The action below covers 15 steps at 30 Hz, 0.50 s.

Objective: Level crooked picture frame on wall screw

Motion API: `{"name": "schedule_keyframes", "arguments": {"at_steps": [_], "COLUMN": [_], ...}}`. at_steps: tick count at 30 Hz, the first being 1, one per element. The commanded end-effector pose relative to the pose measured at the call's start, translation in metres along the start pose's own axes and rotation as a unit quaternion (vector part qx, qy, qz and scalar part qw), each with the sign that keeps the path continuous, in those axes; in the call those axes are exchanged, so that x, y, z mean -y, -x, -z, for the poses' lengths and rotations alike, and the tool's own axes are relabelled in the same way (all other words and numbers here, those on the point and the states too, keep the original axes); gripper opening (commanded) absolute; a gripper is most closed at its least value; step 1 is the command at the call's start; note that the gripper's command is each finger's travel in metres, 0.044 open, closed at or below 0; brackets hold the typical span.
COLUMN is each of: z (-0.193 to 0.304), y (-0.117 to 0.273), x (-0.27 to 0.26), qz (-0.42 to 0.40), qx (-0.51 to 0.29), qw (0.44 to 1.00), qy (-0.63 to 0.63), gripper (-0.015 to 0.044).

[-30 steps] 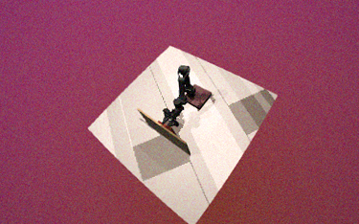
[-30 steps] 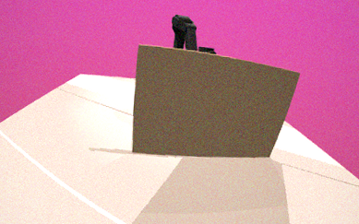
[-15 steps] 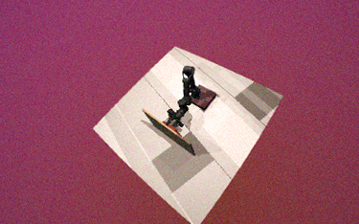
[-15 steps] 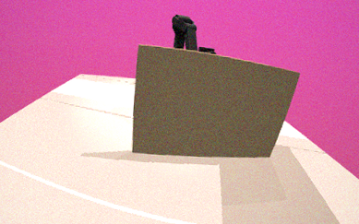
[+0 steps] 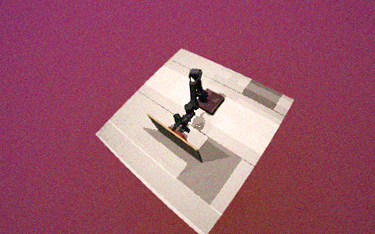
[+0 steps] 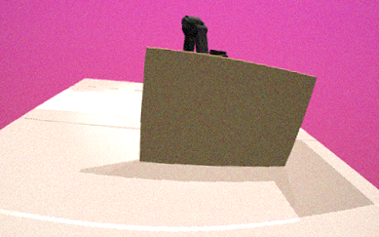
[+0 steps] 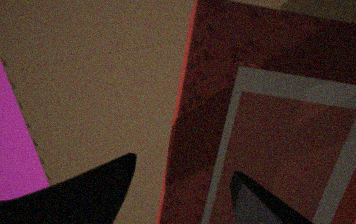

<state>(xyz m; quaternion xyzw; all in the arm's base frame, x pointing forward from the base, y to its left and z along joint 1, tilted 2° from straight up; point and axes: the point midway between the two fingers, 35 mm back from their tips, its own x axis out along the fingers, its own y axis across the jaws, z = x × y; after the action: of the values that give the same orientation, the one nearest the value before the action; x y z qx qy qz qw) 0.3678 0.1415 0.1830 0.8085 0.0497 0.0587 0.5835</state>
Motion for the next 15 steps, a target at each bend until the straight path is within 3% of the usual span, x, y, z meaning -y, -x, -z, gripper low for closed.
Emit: {"name": "schedule_keyframes", "arguments": {"at_steps": [1,7,15], "z": [0.0006,0.0011,0.0011], "y": [-0.0003,-0.0005,-0.0005], "x": [0.0,0.0,0.0], "qz": [0.0,0.0,0.0], "qx": [-0.002,-0.002,-0.002], "qw": [1.0,1.0,1.0], "qy": [-0.001,-0.001,-0.001], "gripper": [0.026,0.026,0.0207]}}
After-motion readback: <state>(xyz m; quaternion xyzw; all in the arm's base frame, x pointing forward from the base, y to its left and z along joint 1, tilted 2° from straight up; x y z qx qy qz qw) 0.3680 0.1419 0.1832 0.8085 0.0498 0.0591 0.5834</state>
